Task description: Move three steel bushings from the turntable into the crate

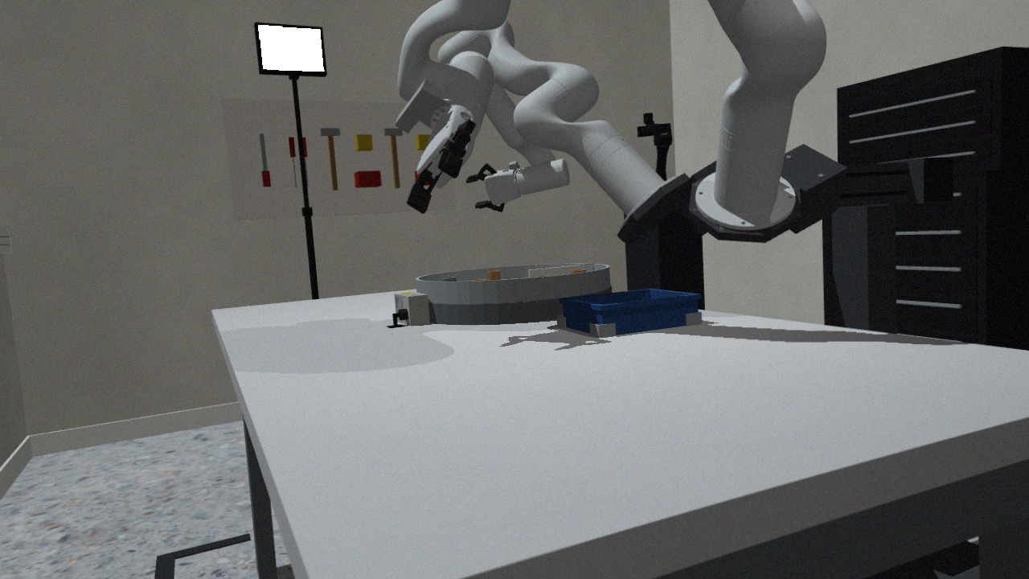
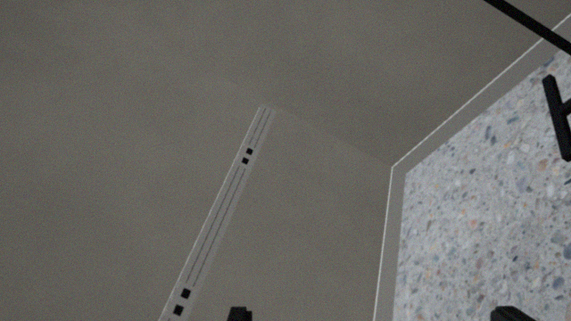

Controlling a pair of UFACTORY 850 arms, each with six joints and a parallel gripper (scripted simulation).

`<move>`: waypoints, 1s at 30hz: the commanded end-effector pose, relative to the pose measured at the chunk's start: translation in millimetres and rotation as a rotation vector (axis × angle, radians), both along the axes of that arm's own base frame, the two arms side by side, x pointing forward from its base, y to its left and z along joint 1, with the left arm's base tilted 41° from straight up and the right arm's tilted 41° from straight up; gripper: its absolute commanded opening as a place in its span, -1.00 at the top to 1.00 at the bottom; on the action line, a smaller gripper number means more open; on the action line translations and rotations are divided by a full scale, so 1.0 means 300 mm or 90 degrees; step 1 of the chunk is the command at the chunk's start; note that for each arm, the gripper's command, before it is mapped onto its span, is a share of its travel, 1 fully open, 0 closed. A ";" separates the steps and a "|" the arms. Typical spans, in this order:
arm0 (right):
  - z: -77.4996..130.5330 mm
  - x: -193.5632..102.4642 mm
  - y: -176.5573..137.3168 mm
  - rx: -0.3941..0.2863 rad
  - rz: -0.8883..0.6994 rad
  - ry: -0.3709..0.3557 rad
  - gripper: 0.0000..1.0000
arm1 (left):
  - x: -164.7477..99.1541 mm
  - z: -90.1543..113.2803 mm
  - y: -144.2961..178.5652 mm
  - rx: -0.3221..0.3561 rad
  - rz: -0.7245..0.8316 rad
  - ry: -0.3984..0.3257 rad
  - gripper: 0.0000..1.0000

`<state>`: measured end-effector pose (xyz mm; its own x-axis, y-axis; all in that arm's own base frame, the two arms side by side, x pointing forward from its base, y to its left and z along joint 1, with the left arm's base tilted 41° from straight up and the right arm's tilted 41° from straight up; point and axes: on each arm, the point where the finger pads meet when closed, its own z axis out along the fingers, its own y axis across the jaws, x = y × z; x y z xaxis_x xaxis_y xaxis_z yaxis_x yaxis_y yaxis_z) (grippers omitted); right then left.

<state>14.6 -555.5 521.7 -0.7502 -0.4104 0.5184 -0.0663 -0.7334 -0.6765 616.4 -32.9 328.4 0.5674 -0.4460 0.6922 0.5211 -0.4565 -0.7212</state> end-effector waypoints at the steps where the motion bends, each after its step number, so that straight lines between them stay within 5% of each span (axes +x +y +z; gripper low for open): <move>1: 0.003 -0.001 0.001 -0.002 0.000 0.000 -1.00 | 0.001 0.003 -0.002 0.000 0.000 -0.001 -1.00; 18: 0.003 -0.001 0.001 -0.002 0.000 0.000 -1.00 | 0.000 0.001 -0.003 -0.001 -0.001 -0.001 -1.00; 20: 0.004 0.000 0.001 -0.001 0.001 0.000 -1.00 | -0.018 -0.052 -0.041 -0.017 -0.008 0.016 -1.00; 22: 0.006 0.003 0.003 -0.001 0.004 0.001 -1.00 | -0.077 -0.191 -0.141 -0.065 -0.027 0.063 -1.00; 30: 0.038 0.055 0.034 0.017 0.058 0.016 -1.00 | -0.250 -0.440 -0.309 -0.177 -0.053 0.186 -1.00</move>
